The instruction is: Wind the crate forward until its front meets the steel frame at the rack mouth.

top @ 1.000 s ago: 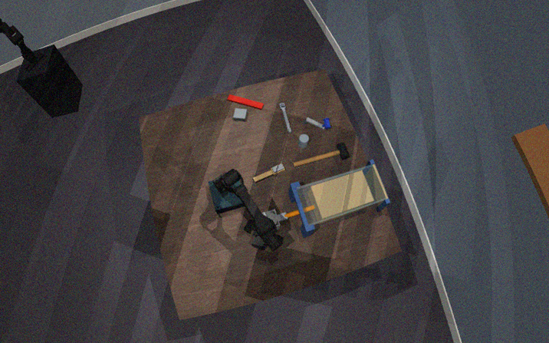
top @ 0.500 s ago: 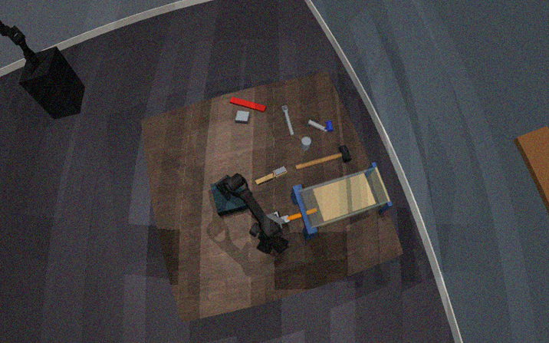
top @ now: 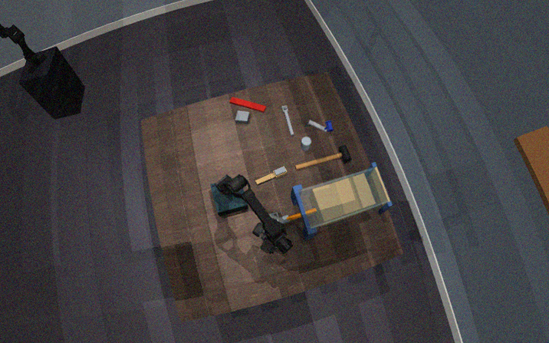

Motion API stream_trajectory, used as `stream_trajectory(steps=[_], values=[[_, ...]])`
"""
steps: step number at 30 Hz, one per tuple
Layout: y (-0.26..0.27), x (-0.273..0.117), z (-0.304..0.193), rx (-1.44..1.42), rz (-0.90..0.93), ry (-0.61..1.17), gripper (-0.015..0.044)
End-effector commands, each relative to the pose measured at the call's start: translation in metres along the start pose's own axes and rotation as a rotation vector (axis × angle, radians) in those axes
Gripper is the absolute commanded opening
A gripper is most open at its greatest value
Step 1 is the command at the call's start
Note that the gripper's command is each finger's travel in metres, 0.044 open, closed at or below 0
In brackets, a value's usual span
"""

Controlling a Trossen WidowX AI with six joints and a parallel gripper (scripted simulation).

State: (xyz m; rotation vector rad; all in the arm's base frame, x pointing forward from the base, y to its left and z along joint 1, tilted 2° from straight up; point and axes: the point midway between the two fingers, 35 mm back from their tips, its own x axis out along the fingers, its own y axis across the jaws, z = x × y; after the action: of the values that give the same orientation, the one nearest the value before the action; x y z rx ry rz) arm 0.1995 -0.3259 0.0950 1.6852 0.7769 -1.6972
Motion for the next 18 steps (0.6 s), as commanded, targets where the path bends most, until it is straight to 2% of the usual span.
stream_trajectory(steps=[1,18], values=[[0.018,-0.002,-0.018,-0.027,0.038,0.024,0.0],[0.031,-0.003,-0.034,-0.027,0.039,0.026,0.0]])
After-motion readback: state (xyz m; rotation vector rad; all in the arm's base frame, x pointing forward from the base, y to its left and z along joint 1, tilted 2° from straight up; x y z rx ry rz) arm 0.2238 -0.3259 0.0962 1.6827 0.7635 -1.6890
